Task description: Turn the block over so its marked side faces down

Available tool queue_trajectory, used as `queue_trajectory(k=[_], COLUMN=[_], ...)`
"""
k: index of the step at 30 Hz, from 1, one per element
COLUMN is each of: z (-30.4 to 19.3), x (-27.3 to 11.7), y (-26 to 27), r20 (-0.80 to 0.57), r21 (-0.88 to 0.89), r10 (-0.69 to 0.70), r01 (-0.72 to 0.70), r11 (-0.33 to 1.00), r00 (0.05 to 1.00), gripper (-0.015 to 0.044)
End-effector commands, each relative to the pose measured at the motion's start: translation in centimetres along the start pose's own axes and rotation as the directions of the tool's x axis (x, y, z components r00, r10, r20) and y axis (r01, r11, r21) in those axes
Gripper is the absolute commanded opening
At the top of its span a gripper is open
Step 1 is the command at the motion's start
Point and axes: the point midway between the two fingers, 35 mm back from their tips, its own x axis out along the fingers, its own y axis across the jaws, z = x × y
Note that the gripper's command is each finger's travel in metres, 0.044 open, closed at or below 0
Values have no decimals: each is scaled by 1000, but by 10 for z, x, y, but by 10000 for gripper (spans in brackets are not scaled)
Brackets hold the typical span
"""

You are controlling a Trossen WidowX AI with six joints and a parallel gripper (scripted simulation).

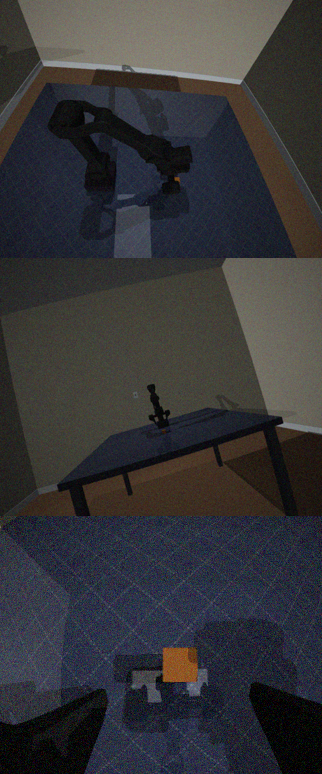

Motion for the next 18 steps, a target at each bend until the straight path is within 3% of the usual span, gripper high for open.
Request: queue_trajectory(k=[1,11,18], z=[16,43,45], x=[0,-3,-4], y=[1,-3,-3], r20=[-99,-433,-454], r21=[14,4,2], r10=[7,-6,-8], r01=[-6,9,10], r11=[1000,1000,1000], r00=[995,901,891], gripper=[440,440,440])
